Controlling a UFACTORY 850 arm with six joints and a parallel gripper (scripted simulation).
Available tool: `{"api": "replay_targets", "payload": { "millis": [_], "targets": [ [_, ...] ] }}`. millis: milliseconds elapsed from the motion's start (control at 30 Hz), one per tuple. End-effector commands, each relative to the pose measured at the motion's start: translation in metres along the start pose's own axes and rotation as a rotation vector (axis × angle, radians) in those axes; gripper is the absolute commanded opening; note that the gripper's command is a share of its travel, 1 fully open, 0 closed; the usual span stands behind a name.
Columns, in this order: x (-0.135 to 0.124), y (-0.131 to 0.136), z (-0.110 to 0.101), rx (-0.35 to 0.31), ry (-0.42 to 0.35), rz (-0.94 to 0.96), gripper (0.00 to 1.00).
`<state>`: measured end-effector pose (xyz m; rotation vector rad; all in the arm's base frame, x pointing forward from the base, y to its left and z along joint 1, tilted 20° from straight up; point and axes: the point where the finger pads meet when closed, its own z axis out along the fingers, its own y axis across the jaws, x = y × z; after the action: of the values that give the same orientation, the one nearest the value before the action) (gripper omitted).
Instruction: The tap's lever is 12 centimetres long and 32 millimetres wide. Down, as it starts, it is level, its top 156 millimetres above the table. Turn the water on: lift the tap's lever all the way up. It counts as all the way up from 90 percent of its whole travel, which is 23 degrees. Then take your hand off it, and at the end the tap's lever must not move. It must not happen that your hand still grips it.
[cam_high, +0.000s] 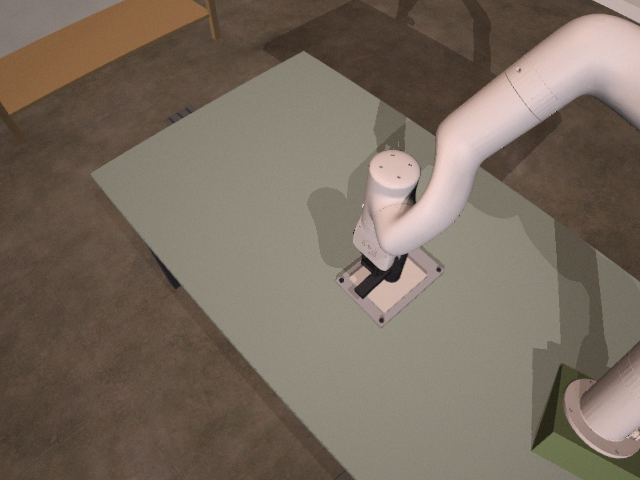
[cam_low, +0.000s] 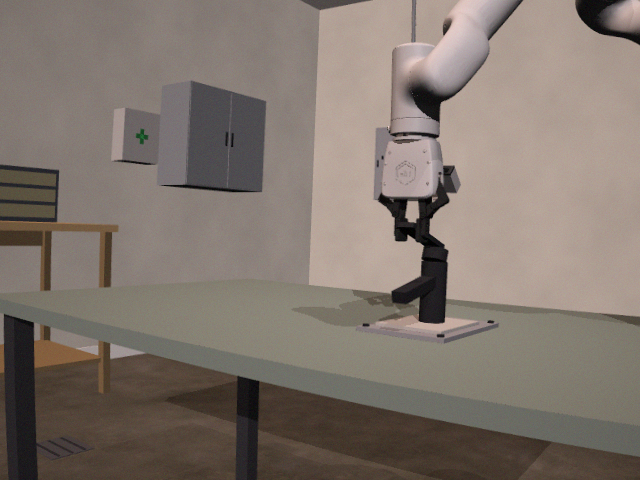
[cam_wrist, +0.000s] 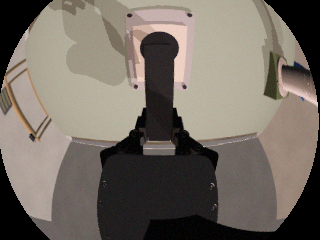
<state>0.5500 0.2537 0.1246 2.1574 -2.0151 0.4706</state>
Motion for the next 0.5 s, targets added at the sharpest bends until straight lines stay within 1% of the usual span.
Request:
{"api": "replay_targets", "payload": {
  "millis": [0, 467],
  "targets": [
    [0.0019, -0.0008, -0.0050, 0.002, -0.001, 0.000, 0.00],
    [0.0026, -0.0008, -0.0061, 0.002, -0.001, 0.000, 0.00]
  ]
}}
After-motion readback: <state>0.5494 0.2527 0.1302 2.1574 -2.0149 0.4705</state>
